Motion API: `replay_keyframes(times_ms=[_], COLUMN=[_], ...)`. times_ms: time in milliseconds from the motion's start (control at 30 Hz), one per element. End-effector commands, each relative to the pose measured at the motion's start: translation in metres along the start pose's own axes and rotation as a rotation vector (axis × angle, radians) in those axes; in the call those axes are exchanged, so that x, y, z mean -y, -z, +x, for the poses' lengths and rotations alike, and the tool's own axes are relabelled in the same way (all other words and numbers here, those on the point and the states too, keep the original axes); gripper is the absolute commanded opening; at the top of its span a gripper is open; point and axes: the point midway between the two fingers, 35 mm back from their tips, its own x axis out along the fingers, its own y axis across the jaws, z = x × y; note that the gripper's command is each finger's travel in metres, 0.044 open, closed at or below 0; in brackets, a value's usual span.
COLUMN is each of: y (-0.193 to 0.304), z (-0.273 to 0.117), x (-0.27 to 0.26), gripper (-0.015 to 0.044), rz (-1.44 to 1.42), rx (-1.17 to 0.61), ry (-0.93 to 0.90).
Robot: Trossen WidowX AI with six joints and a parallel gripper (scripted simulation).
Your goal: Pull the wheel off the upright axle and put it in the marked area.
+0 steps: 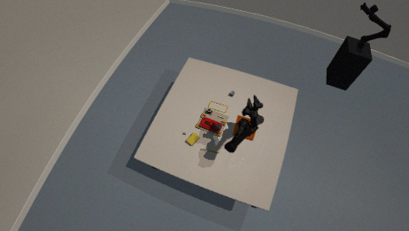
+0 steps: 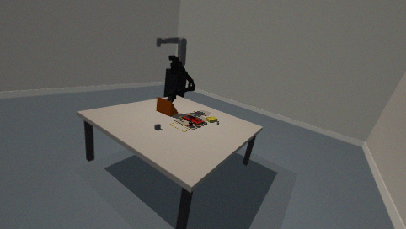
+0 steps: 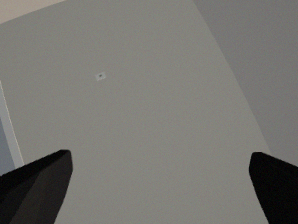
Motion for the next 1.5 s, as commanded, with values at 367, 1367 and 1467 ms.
replay_keyframes(times_ms=[367,1367,1467], y=[-0.044,-0.182,-0.18], z=[0.075,0.132,0.117], x=[-0.051,-0.408,-0.45], gripper=[0.03,0.03,0.03], rz=[0.368,1.185,1.175], rx=[0.082,-1.409,-1.638], ry=[-0.389,-1.124,-1.01])
